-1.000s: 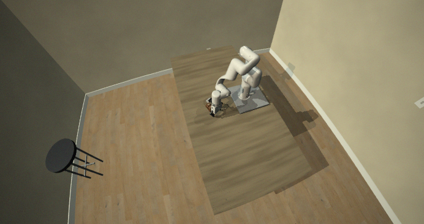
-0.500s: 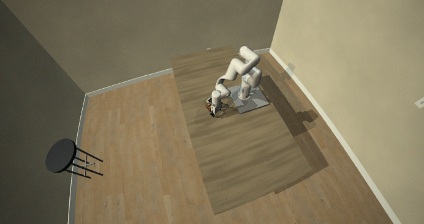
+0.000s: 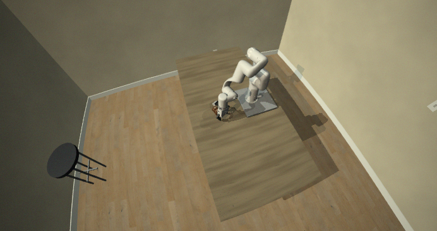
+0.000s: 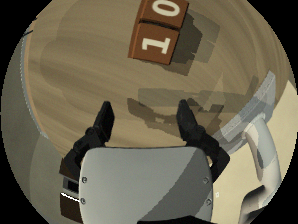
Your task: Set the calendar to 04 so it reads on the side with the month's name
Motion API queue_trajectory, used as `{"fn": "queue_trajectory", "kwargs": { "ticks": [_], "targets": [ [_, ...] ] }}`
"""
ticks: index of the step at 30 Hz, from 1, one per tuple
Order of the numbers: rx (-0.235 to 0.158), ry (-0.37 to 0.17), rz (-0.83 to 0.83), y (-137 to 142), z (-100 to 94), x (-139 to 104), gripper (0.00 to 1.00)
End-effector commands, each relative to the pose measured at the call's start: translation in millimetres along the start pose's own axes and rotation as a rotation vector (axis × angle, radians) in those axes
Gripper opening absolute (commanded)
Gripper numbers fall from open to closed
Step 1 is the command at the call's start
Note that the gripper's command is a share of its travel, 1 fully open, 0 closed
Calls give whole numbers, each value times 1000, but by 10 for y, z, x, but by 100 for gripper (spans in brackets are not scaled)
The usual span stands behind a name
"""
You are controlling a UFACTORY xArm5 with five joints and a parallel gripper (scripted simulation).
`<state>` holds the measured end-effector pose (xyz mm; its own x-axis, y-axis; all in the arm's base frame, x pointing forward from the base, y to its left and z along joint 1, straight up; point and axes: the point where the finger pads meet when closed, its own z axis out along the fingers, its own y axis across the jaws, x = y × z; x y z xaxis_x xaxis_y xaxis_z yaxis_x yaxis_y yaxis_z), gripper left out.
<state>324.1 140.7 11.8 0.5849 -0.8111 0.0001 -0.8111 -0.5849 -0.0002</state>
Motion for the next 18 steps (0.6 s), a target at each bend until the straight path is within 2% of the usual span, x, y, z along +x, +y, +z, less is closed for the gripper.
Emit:
{"fn": "queue_trajectory", "kwargs": {
  "ticks": [1,12,18],
  "targets": [
    [3,1,0,-12,-9,3,100],
    [3,1,0,-12,-22,3,100],
    [3,1,0,-12,-185,3,100]
  ]
}}
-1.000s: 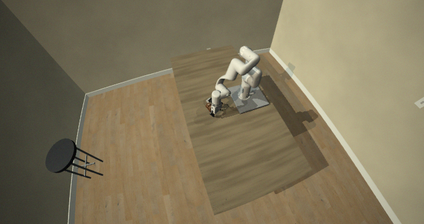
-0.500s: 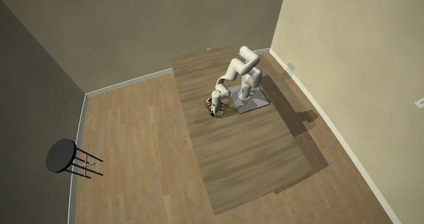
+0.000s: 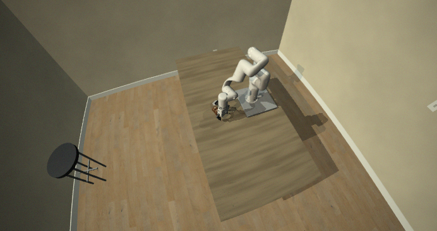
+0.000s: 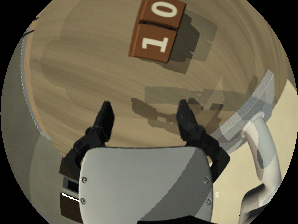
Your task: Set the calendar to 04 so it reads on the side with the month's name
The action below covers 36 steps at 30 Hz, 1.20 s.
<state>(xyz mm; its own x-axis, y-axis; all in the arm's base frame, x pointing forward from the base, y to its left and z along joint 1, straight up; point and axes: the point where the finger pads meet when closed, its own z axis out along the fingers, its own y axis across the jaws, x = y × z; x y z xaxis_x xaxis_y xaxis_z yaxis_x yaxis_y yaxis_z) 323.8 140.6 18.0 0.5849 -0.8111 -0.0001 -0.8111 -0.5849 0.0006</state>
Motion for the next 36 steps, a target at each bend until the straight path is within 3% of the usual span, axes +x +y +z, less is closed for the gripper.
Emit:
{"fn": "queue_trajectory", "kwargs": {
  "ticks": [1,12,20,28,36],
  "targets": [
    [4,1,0,-14,-157,4,100],
    [4,1,-8,-12,-264,3,100],
    [4,1,-261,43,-266,-44,100],
    [4,1,-286,105,-267,-88,100],
    [4,2,-524,196,-267,-158,100]
  ]
}}
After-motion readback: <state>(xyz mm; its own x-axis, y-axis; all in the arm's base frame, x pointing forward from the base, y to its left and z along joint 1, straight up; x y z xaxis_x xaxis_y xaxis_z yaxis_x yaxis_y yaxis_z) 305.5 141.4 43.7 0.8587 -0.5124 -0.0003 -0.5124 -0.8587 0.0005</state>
